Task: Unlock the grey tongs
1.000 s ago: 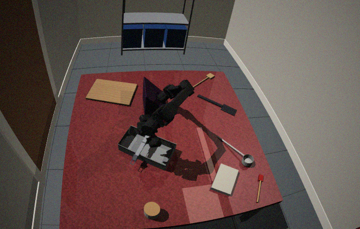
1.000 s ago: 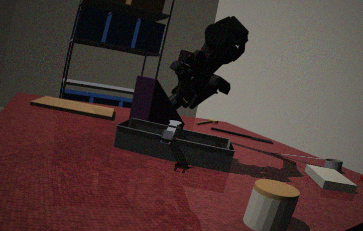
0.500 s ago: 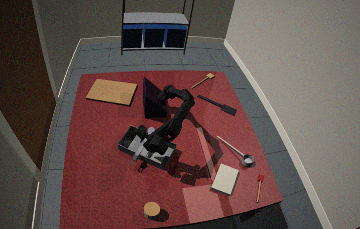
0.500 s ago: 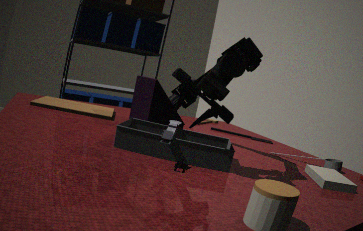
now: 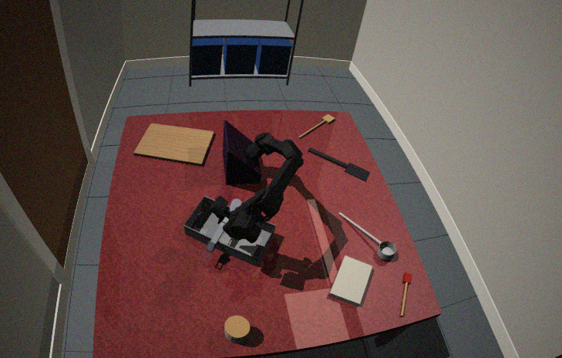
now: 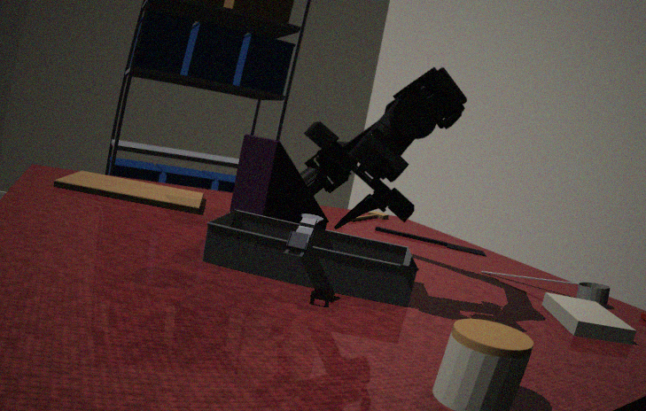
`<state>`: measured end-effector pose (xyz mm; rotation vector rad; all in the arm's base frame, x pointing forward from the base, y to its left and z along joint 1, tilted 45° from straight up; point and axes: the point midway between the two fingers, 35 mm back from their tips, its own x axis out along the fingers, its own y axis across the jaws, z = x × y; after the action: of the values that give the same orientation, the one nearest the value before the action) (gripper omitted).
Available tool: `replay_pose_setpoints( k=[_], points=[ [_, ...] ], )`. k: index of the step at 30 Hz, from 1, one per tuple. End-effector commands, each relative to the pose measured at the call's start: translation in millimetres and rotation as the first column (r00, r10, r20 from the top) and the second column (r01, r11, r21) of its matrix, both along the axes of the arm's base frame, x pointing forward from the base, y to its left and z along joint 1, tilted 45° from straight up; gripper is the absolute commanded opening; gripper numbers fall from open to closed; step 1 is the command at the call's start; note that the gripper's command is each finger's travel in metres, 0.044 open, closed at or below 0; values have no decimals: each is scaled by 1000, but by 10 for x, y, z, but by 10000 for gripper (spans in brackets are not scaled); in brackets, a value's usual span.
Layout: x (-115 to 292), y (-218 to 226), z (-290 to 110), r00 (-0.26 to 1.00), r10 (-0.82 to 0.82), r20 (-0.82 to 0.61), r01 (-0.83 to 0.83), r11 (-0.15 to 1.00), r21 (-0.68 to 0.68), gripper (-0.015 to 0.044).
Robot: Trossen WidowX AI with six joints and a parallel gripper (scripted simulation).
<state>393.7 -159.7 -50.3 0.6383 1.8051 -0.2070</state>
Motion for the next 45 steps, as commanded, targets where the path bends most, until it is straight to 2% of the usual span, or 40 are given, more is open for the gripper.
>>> replay_pose_setpoints(
  k=[1, 45],
  points=[
    [-21, 19, -75, 1000, 7, -6, -7, 1000, 0, 260],
    [-177, 251, -711, 1000, 7, -6, -7, 1000, 1, 260]
  ],
)
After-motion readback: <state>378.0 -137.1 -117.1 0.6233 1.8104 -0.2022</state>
